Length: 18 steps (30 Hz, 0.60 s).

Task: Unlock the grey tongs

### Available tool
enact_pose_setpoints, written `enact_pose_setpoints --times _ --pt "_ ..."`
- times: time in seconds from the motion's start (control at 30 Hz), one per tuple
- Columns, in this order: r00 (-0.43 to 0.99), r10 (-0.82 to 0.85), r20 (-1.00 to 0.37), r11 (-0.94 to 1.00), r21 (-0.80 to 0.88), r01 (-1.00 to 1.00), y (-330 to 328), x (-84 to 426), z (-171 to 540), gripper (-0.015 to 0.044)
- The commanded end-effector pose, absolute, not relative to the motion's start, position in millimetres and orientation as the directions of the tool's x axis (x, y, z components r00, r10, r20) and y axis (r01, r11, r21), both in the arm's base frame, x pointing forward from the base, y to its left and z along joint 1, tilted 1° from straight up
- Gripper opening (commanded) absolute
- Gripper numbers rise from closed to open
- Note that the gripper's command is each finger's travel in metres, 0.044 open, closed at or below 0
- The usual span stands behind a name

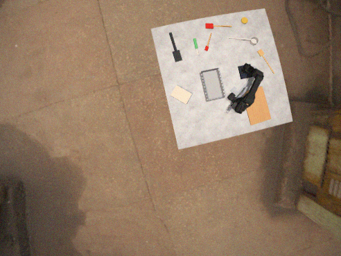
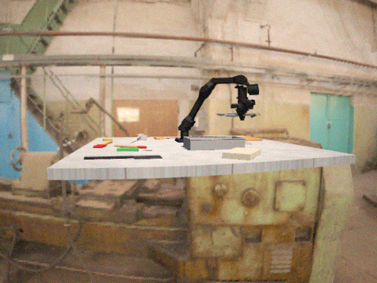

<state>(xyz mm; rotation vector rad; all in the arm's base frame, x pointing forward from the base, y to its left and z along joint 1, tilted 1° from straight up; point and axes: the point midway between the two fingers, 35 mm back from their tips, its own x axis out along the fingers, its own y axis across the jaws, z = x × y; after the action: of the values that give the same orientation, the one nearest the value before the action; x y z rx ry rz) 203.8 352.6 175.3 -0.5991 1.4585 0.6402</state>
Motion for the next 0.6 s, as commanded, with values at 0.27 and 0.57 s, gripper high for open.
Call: enact_pose_setpoints --times 0.27,0.57 --pt "0.008 0.043 -0.999 0.596 0.019 -0.803 372.6 161.2 183.2 -0.015" --pt "0.0 0.043 -0.999 0.432 0.018 -0.902 390.7 100.5 184.0 -0.015"
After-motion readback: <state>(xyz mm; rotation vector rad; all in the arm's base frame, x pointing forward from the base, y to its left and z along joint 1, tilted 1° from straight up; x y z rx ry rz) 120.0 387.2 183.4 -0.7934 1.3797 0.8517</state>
